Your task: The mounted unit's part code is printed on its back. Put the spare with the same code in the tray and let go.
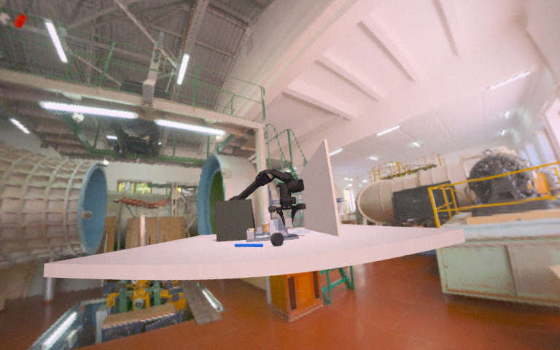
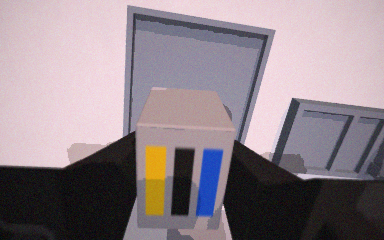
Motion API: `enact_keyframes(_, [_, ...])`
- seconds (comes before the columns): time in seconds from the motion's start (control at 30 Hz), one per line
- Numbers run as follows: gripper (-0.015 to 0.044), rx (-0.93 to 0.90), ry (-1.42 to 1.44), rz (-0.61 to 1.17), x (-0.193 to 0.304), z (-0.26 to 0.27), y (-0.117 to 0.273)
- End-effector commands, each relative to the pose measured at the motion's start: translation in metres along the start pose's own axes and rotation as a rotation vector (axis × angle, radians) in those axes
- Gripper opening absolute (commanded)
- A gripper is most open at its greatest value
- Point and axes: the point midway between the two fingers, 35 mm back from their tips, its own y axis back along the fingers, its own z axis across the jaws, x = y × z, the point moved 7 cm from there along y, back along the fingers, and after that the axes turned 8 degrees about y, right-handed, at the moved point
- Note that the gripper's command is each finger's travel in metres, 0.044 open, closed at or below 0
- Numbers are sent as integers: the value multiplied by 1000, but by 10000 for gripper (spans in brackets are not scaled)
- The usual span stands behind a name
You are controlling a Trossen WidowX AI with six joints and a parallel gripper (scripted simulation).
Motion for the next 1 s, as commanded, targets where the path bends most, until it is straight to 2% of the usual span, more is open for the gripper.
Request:
enact_keyframes(0.0, [0,-5,-8,6,0,-1,-5])
enact_keyframes(0.97, [0,-5,-7,11,4,-5,-34])
